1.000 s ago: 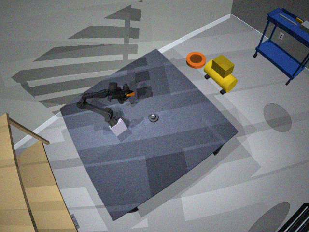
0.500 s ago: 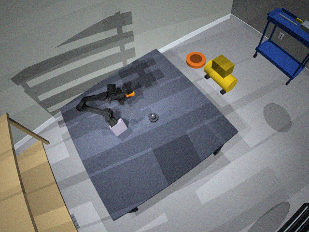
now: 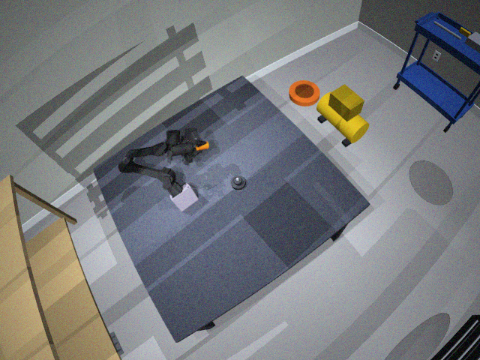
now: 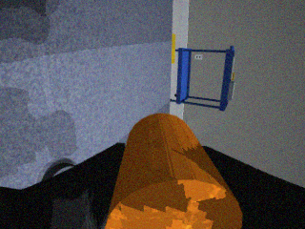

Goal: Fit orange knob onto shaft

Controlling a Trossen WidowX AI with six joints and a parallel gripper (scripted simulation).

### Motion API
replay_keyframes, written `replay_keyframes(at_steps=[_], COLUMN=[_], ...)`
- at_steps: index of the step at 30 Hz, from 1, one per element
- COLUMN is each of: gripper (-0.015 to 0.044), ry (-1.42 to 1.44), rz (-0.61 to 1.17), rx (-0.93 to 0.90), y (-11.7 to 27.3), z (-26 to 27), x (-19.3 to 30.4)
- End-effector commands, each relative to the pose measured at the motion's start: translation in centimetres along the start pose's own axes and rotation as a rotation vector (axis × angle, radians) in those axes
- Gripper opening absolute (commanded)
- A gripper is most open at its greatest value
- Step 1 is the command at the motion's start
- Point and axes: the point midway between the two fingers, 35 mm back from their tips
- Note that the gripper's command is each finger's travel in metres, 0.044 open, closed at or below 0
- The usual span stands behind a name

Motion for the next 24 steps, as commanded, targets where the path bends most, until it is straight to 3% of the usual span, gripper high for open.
replay_keyframes(at_steps=[1,13,24], gripper=[0.0,0.0,0.0], ry=[0.006,0.01,0.013], rz=[-0.002,-0.002,0.011], rx=[0.003,0.002,-0.151], y=[0.0,-0.2,-1.3], z=[-0.2,0.1,1.0], x=[-0.1,-0.2,-0.1])
Point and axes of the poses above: the point midway between the two fingers, 35 mm back from their tips, its own y axis back along the fingers, its own z axis across the jaws, x = y × z, and after that the axes turned 3 degrees about -y, right-handed
